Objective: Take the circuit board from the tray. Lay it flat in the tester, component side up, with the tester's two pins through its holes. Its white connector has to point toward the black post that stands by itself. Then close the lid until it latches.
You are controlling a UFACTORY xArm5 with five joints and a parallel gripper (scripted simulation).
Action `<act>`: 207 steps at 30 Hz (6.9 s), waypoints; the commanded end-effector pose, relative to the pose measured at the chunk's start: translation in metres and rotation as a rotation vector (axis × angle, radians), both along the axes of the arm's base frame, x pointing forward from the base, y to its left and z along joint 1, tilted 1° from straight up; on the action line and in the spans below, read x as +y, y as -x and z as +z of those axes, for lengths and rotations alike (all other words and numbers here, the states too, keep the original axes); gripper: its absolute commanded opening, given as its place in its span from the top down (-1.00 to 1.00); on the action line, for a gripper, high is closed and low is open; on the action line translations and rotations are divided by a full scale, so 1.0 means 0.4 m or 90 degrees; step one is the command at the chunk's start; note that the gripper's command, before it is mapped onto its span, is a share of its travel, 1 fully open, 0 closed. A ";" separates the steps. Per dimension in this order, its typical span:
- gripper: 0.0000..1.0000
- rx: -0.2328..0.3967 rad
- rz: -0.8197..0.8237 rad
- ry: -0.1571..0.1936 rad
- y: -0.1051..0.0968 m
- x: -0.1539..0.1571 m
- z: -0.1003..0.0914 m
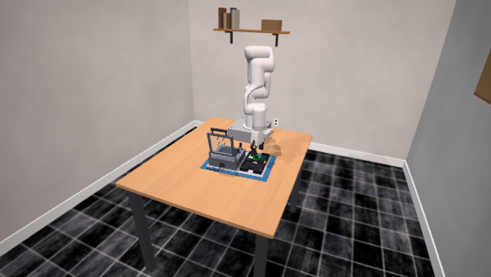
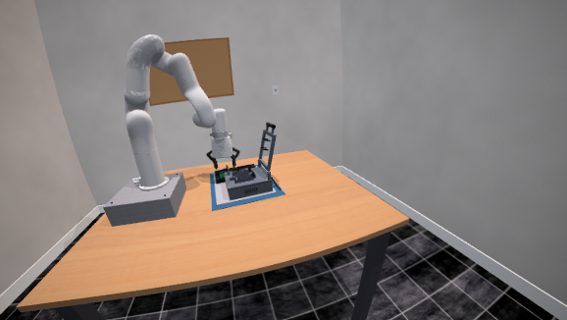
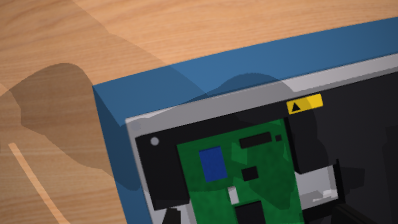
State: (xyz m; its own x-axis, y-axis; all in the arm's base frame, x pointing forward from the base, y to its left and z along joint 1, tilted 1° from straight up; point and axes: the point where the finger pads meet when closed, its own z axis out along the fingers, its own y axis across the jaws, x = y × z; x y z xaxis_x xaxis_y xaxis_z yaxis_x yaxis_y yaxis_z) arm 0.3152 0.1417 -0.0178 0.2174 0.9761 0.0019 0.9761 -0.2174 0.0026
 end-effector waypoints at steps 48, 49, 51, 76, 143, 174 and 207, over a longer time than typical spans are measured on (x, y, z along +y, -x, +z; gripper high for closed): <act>-1.00 -0.002 0.161 0.000 -0.003 0.001 0.003; -1.00 -0.002 0.161 0.000 -0.003 0.001 0.004; -1.00 -0.002 0.161 0.000 -0.003 0.001 0.004; -1.00 -0.002 0.161 0.000 -0.003 0.001 0.017; -1.00 -0.002 0.161 0.000 -0.002 0.002 0.039; -1.00 -0.002 0.161 0.000 -0.004 0.001 0.006; -1.00 -0.002 0.161 0.000 -0.006 0.001 -0.062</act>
State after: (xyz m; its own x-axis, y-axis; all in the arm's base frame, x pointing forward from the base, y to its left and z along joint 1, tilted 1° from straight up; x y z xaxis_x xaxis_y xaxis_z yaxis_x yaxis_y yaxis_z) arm 0.3165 0.1415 -0.0433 -0.0345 0.9994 0.0013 0.9994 0.0345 0.0032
